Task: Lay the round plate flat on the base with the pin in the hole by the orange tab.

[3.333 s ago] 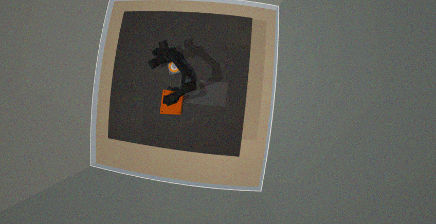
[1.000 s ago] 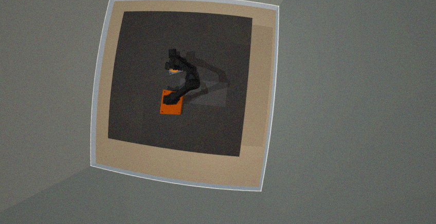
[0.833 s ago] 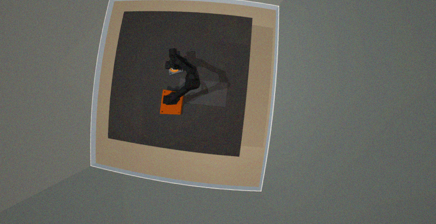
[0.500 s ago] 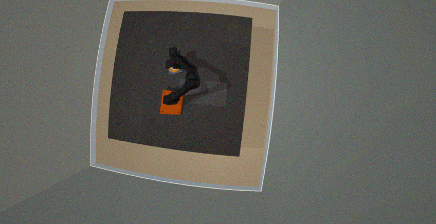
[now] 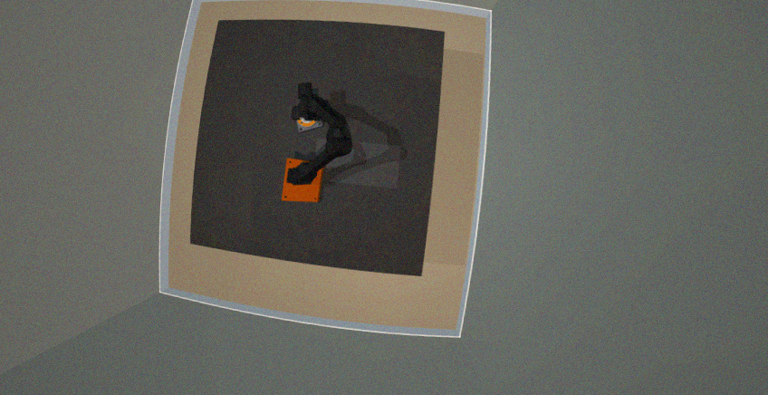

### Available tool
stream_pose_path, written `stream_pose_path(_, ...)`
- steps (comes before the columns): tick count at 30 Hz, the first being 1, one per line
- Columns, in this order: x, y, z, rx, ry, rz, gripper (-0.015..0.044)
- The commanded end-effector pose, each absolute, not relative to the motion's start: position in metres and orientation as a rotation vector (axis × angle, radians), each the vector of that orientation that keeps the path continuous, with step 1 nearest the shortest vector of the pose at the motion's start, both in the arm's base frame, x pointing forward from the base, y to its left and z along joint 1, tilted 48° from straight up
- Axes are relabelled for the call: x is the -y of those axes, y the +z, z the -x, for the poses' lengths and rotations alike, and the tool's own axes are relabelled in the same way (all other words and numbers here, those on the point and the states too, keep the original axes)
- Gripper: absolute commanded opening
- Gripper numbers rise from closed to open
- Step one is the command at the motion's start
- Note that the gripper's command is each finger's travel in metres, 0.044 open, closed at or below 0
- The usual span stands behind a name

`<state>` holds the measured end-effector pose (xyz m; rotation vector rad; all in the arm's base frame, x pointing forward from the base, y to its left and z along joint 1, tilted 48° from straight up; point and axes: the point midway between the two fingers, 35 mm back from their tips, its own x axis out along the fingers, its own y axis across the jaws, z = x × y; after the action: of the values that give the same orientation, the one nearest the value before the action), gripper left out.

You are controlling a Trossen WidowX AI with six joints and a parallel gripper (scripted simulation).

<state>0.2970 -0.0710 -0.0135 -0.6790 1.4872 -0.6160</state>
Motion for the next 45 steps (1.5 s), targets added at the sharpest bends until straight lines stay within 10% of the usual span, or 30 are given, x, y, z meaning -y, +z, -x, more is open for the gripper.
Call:
stream_pose_path(1,0.072,-0.012,-0.304,-1.471,-0.623,0.669,0.0000)
stream_pose_path(45,0.041,0.012,-0.311,-1.469,-0.617,0.675,0.0000)
